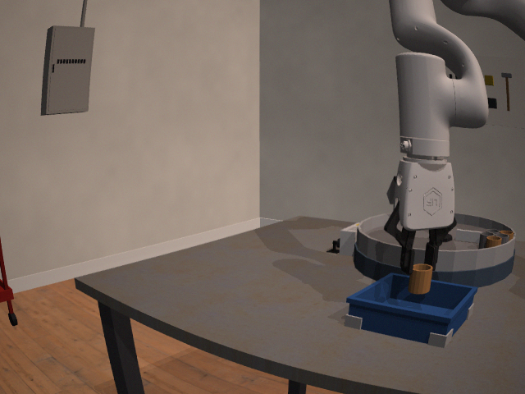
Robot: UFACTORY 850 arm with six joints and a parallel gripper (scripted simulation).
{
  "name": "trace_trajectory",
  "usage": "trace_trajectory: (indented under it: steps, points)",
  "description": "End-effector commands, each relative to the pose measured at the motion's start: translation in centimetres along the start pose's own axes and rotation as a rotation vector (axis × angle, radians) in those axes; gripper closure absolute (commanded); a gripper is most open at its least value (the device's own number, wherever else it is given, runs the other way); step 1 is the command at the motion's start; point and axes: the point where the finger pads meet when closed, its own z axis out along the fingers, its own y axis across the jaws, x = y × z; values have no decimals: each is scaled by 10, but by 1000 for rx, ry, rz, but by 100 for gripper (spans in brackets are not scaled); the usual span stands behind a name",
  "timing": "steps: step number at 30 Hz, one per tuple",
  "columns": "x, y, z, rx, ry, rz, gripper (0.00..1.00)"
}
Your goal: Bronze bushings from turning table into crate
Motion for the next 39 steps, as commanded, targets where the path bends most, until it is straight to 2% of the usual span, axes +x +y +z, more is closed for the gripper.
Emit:
trace_trajectory:
  steps: [1,23,39]
  points:
    - [0,-1,1,3,1,1,100]
    - [0,-1,4,3,1,1,100]
    - [0,-1,28,3,1,1,100]
